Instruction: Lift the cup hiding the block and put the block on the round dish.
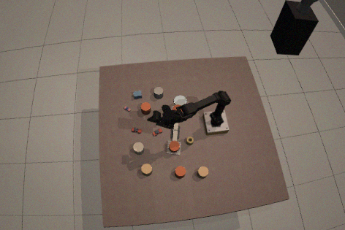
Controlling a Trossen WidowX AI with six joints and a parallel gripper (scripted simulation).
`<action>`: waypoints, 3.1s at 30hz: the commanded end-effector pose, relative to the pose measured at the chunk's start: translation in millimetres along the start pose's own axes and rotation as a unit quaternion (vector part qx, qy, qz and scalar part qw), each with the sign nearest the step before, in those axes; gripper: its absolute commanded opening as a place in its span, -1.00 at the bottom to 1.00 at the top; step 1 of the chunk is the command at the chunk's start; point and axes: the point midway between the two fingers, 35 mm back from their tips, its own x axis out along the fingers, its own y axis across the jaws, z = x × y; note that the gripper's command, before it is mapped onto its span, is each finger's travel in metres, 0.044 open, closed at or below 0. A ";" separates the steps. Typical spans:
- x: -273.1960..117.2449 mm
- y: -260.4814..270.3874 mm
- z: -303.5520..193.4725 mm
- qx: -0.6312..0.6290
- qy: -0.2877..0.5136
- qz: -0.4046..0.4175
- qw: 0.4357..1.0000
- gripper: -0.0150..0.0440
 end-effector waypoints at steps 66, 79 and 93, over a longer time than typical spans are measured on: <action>-132.6 -183.2 7.7 -0.820 0.225 -0.095 0.517 1.00; -94.5 -180.3 -29.5 -0.879 0.328 -0.071 0.337 1.00; -40.4 -191.5 -66.6 -0.887 0.436 0.003 0.149 1.00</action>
